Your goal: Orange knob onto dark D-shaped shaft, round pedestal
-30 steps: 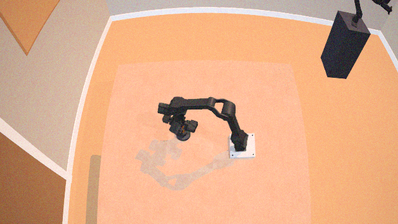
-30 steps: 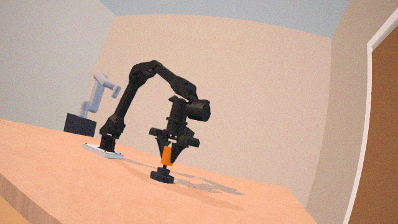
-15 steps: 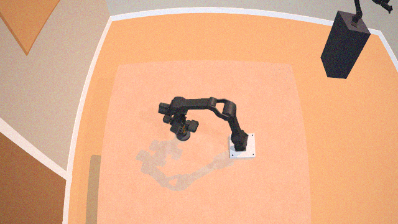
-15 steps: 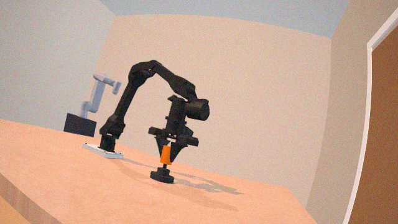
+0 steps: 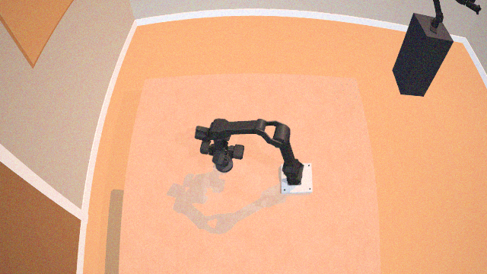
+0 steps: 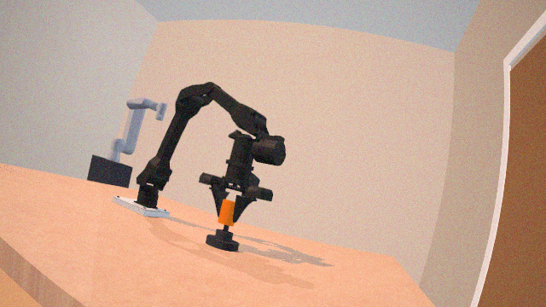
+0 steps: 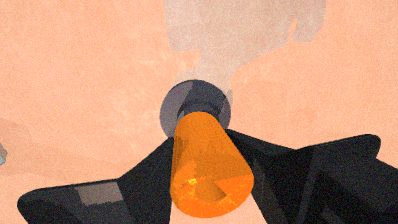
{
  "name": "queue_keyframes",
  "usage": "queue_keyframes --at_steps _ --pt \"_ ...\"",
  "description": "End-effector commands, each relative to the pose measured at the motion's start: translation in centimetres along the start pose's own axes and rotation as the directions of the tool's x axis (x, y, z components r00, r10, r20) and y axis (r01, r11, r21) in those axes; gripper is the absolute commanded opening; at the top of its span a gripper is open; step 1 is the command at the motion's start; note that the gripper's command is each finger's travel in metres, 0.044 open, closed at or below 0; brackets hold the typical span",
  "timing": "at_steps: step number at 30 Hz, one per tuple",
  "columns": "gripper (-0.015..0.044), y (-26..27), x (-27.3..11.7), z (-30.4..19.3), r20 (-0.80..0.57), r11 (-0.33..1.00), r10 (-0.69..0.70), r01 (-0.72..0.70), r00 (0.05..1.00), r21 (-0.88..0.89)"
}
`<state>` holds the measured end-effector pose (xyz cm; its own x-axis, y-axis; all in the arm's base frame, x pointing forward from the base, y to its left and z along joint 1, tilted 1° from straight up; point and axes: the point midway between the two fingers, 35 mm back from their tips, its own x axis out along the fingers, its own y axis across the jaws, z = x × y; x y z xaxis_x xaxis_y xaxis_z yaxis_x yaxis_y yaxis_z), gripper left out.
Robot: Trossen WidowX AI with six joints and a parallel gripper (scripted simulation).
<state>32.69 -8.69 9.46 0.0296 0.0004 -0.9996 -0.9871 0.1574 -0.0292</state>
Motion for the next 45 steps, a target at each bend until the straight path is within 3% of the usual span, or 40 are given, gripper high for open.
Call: queue_keyframes --at_steps 1,41,45 --pt "0.0 0.02 0.03 -0.05 -0.003 1.0 0.002 -0.002 1.0 -0.008" --pt "0.0 -0.81 -0.36 -0.11 -0.003 1.0 0.001 -0.001 1.0 -0.008" --pt "0.0 -0.72 -0.4 -0.1 -0.003 0.996 0.001 -0.002 1.0 -0.094"
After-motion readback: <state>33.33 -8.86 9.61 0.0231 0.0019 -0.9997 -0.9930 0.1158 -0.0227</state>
